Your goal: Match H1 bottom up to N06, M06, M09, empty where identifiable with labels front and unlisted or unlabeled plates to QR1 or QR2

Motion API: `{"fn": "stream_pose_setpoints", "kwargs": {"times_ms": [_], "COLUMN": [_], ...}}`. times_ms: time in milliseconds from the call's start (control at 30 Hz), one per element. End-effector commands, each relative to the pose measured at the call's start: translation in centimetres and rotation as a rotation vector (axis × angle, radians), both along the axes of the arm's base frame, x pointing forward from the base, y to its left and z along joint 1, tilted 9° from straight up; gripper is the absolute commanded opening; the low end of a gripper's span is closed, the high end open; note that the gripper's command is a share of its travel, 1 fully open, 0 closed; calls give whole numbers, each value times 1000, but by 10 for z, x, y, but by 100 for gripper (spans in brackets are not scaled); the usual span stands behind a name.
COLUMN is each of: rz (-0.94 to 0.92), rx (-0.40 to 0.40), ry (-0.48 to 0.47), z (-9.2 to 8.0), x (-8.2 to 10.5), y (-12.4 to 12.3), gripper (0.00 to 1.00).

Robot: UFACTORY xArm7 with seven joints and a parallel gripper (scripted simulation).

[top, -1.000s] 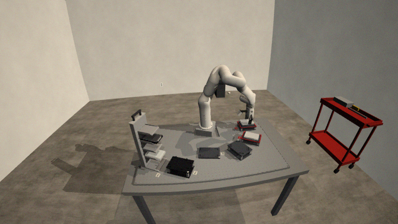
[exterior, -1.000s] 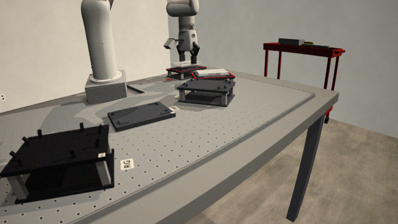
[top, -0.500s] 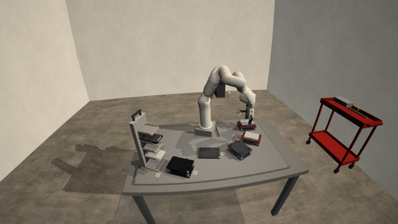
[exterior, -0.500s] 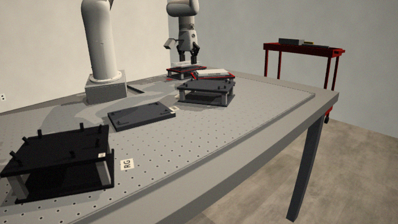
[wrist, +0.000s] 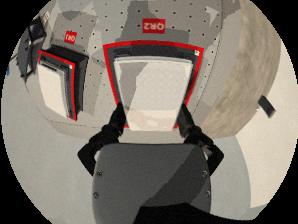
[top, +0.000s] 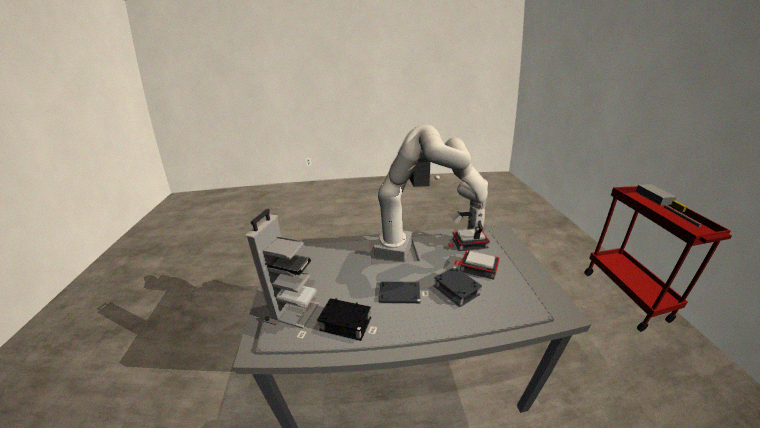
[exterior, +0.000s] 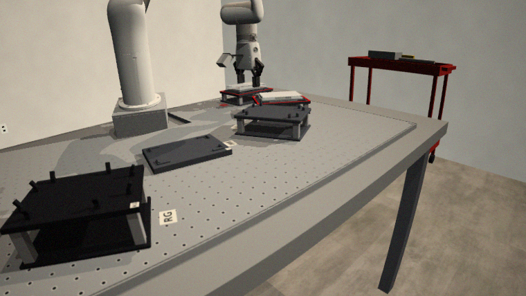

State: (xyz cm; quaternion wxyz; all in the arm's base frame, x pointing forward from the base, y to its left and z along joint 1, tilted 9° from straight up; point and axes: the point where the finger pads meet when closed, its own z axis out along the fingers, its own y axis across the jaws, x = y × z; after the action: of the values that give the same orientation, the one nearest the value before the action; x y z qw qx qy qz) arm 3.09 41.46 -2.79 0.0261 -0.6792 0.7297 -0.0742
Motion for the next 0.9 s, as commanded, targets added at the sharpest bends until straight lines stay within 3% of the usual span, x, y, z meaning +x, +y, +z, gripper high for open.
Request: {"fn": "stream_pose_setpoints", "kwargs": {"times_ms": [0,800,833,867], "rz": [1,1,1,1], "rx": [4,4,4,4], "ry": [0,0,0,0], "z": [-1,-4,-4,-4], "x": [0,0,1,1], "y": [2,1,1,1], "gripper": [0,0,100,100]}}
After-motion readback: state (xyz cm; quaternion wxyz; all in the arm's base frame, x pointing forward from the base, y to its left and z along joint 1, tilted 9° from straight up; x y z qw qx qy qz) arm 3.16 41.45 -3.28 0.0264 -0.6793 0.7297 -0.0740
